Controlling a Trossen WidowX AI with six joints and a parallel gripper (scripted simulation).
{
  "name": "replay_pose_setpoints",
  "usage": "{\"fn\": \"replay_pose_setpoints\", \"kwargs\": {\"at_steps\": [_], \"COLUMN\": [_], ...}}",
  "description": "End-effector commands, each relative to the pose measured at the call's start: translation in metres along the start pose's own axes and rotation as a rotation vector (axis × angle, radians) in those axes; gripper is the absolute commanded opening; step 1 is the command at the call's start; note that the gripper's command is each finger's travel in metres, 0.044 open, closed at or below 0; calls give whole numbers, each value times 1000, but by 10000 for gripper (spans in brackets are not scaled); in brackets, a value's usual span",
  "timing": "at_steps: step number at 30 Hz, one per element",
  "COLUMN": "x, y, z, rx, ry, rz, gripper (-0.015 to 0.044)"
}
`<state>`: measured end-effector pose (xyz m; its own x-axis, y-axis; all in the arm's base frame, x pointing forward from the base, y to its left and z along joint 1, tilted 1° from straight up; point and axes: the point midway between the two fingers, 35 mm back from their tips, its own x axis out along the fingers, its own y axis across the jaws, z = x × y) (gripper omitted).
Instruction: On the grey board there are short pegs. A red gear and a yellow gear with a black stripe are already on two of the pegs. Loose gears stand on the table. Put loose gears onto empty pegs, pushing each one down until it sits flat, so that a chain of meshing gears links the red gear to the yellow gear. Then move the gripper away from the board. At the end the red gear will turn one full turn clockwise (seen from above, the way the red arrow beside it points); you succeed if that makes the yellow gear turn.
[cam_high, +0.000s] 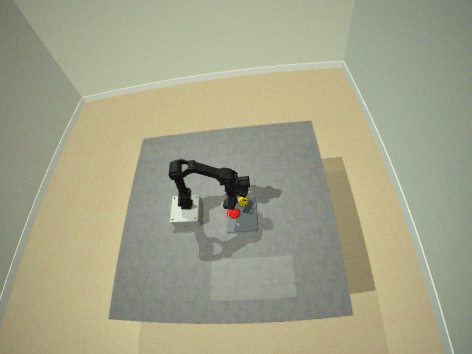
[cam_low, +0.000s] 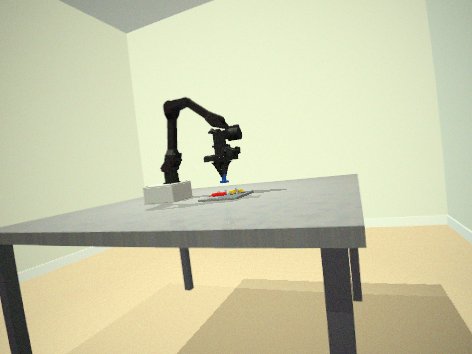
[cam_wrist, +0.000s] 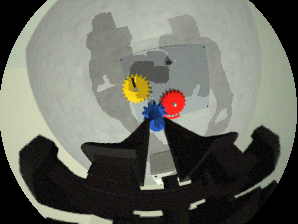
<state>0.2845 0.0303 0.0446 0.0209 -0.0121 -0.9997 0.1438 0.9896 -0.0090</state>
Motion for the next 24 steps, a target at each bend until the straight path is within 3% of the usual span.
{"fn": "replay_pose_setpoints", "kwargs": {"at_steps": [1, 24], "x": [0, 20], "y": [0, -1], "z": [0, 0], "rx": [-3, -226], "ry": [-3, -3], "rz": [-2, -3], "gripper": [0, 0]}}
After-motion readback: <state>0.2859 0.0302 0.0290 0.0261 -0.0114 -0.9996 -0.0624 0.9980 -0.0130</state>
